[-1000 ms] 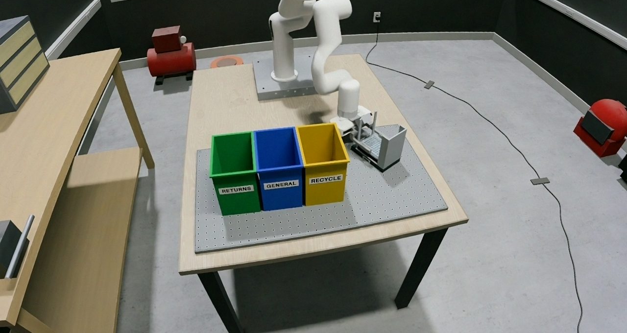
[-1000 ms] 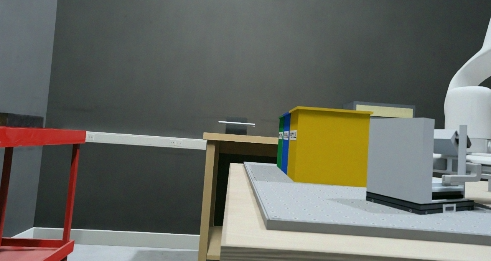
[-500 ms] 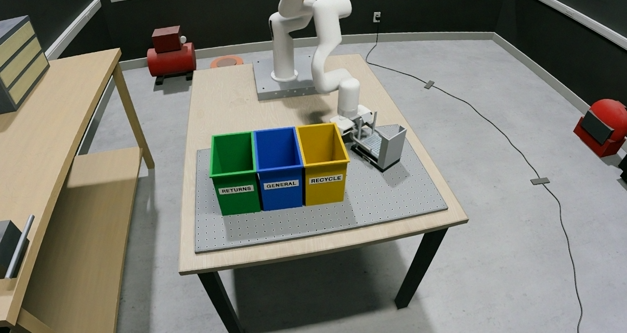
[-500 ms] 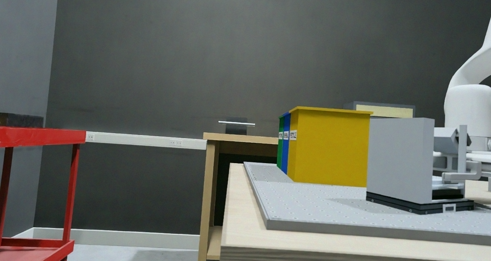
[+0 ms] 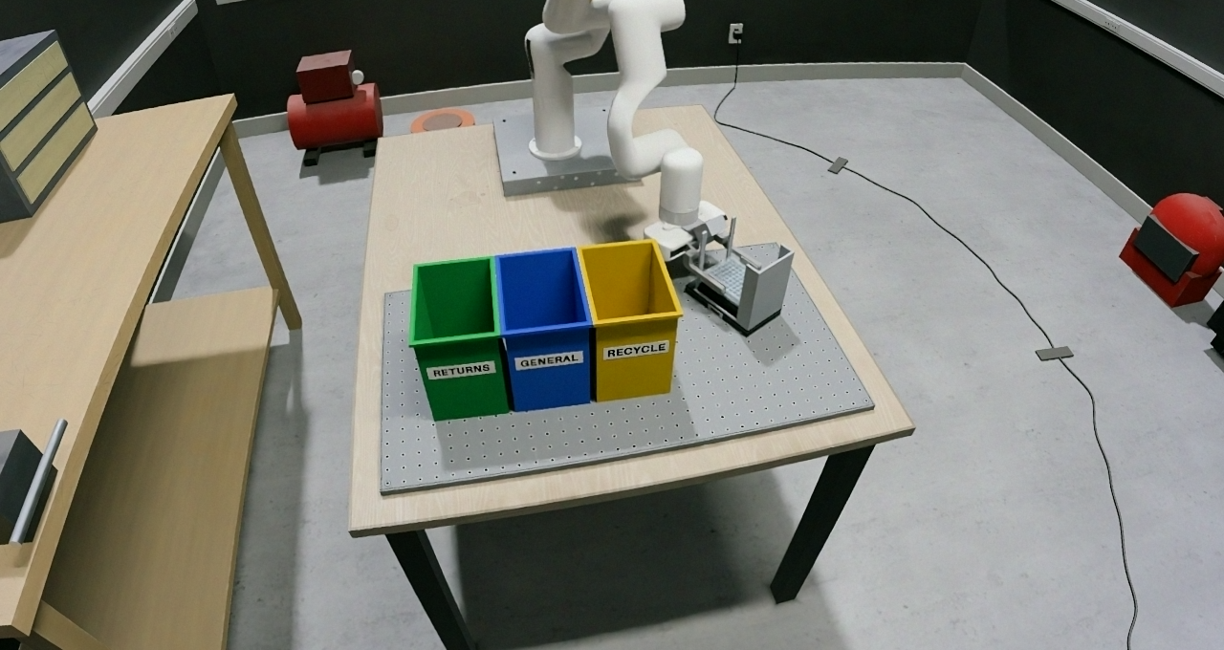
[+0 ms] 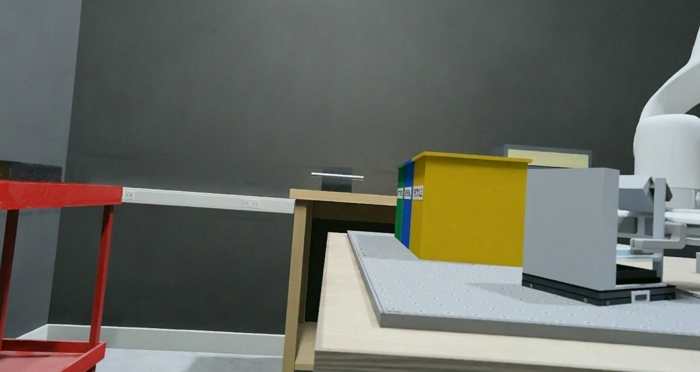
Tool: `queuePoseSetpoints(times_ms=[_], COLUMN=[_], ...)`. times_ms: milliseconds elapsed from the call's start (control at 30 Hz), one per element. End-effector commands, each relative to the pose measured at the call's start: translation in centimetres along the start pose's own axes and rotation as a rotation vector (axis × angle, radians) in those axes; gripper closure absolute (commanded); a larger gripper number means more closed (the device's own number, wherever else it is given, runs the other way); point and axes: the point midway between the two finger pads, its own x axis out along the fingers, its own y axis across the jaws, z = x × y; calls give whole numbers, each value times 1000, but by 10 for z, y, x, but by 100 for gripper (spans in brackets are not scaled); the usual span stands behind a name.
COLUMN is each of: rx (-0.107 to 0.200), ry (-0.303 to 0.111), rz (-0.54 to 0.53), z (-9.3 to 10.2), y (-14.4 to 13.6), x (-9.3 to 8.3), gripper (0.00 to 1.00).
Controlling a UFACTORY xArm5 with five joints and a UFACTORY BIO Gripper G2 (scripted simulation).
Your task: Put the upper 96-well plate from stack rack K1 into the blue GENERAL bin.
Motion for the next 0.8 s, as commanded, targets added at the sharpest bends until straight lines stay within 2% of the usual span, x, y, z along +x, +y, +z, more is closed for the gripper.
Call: queuePoseSetpoints(times_ms=[0, 500, 767], rx=[-3, -3, -3], ry=[-3, -3, -3], rz=[0, 0, 0], z=[4, 9, 21], y=[0, 0, 0], x=[1, 1, 1], gripper=[100, 100, 100])
